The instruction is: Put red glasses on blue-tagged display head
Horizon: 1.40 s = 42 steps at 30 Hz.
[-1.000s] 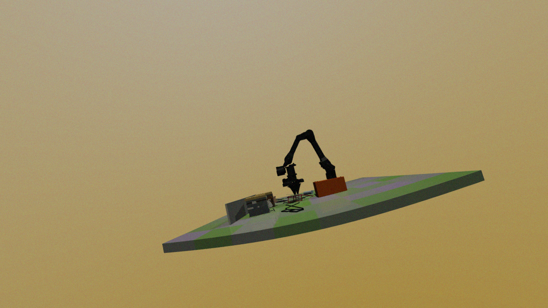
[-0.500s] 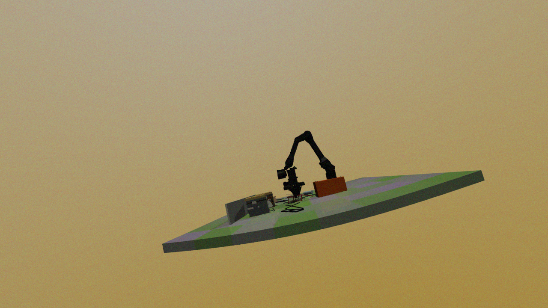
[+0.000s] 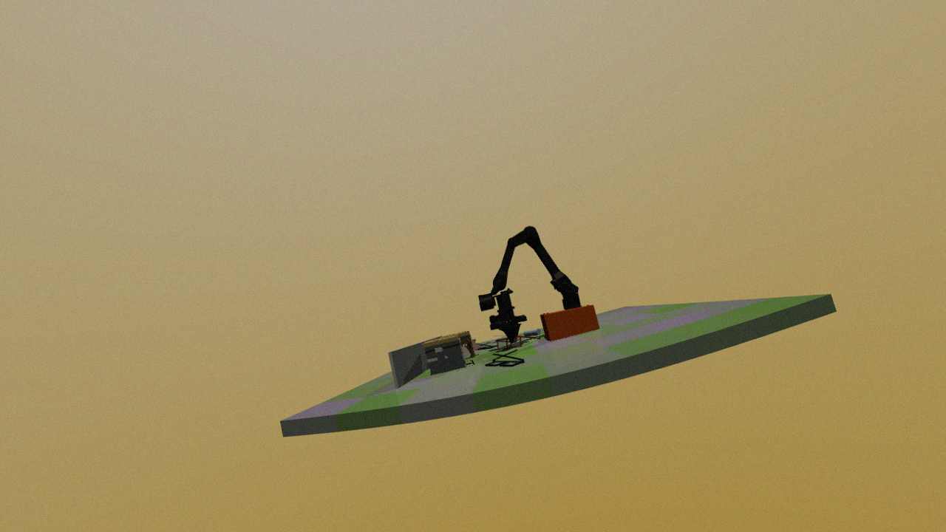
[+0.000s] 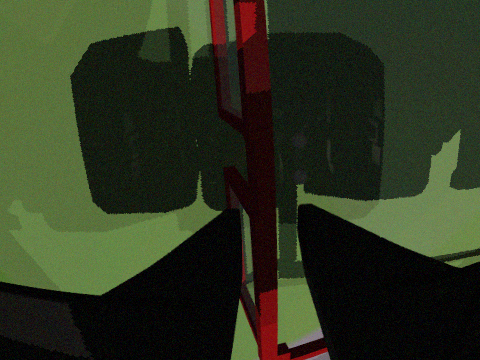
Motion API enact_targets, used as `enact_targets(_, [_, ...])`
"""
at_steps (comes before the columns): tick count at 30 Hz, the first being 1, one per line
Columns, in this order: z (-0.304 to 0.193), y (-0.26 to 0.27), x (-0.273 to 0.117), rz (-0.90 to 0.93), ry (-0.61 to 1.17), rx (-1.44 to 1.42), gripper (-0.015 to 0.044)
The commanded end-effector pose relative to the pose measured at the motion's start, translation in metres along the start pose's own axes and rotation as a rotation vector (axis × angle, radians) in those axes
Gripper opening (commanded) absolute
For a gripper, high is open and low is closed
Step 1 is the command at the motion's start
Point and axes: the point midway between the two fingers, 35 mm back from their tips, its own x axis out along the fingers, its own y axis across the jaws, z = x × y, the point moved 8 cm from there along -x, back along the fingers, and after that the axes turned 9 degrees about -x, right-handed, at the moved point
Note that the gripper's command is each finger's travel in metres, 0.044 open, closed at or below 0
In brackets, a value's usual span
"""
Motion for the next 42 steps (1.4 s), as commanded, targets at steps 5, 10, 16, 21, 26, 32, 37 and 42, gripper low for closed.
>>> enact_targets(5, [0.0,0.0,0.0,0.001,-0.001,0.0,0.0033])
enact_targets(10, [0.0,0.0,0.0,0.001,-0.001,0.0,0.0])
enact_targets(16, [0.001,0.001,-0.007,0.001,-0.001,0.0,0.0])
enact_targets(21, [0.003,0.001,-0.036,0.001,-0.001,-0.001,0.0])
enact_targets(26, [0.002,0.0,-0.069,0.001,0.0,-0.002,0.0])
enact_targets(32, [-0.002,-0.003,-0.1,0.001,0.001,-0.003,0.0])
enact_targets(37, [-0.001,-0.004,-0.1,0.004,0.002,-0.016,0.0])
enact_targets(42, [0.006,-0.011,-0.103,0.025,0.008,-0.115,0.0])
